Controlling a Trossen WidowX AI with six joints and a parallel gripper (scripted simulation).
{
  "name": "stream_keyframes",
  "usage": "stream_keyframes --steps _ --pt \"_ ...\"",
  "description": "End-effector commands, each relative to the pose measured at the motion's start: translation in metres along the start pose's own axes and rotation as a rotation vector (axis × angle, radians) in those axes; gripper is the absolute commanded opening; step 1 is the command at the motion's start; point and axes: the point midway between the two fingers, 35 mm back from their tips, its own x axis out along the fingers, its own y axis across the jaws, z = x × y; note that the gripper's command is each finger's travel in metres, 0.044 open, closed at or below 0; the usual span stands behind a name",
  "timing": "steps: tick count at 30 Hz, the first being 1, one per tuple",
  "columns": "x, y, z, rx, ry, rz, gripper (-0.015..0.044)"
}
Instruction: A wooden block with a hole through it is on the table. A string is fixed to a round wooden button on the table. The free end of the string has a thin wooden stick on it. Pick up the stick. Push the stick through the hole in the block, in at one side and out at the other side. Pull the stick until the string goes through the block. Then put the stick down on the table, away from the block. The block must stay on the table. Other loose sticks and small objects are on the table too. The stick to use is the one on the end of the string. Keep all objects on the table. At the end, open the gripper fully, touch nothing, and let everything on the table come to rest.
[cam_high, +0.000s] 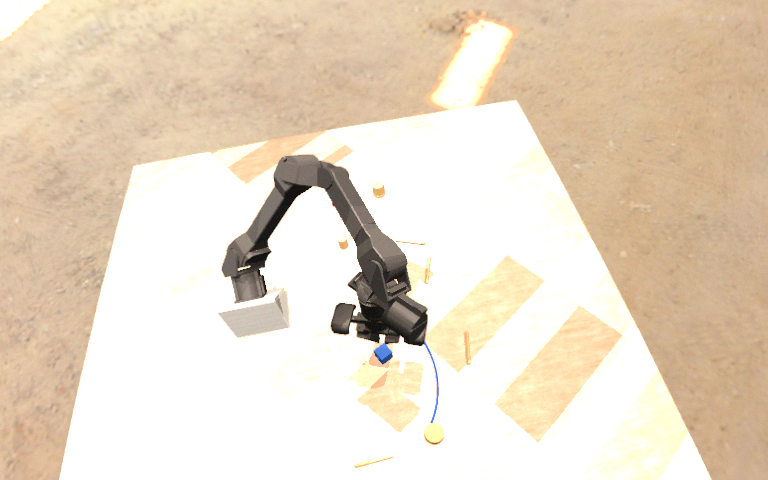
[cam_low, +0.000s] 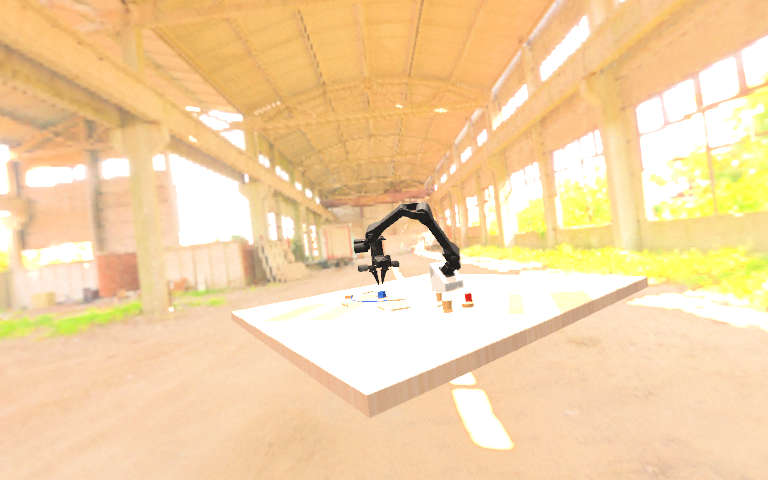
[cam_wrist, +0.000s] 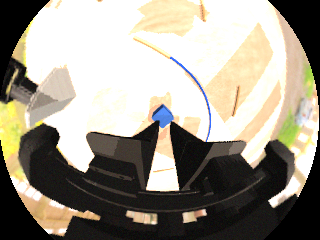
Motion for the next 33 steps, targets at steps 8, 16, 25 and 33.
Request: stream_keyframes --steps 8,16,25,33 --pt "0.002 0.005 0.104 -1.062 -0.016 -0.002 0.0341" --pt "0.002 0.005 0.104 -1.062 -0.016 -0.002 0.0440" --pt "0.002 0.005 0.104 -1.062 -0.016 -0.002 0.0230" --pt "0.002 0.005 0.104 -1.062 -0.016 -0.002 0.0122"
